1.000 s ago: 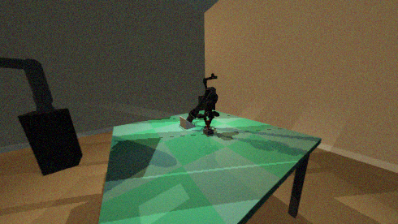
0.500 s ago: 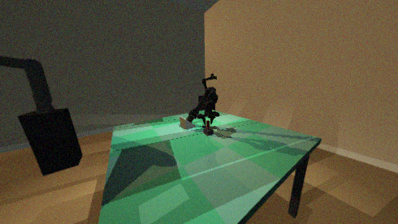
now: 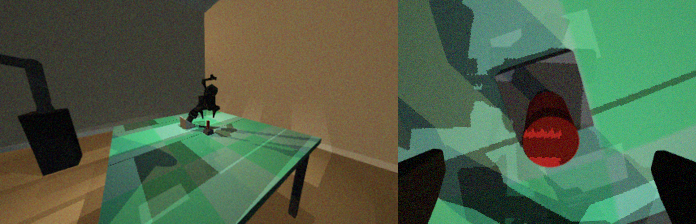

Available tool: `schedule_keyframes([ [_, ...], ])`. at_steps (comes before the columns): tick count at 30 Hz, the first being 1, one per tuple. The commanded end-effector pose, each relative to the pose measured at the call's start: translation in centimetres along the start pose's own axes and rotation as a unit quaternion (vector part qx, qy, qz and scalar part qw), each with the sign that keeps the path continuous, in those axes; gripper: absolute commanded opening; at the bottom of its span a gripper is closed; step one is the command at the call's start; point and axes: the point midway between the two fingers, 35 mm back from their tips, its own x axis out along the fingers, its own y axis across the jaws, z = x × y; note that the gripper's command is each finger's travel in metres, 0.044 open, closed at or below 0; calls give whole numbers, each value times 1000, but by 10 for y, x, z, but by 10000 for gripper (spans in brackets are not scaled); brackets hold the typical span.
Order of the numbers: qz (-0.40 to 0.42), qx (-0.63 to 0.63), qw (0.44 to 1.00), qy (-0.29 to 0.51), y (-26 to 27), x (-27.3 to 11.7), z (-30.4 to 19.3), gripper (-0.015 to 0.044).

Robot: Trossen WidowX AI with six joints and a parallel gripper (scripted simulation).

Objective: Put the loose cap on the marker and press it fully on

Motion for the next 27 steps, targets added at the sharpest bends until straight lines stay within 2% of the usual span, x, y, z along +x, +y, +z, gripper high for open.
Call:
schedule_keyframes([
  [1, 0, 7, 1000, 2, -1, -17, -1, 440],
  [2, 0, 7, 1000, 2, -1, -17, -1, 440],
  [4, 0, -21, 1000, 3, -1, -15, -1, 387],
  [8, -3, -159, 987, 8, -1, -9, 0, 282],
  [19, -3, -166, 986, 8, -1, -8, 0, 0],
  [27, -3, -166, 986, 8, -1, -8, 0, 0],
])
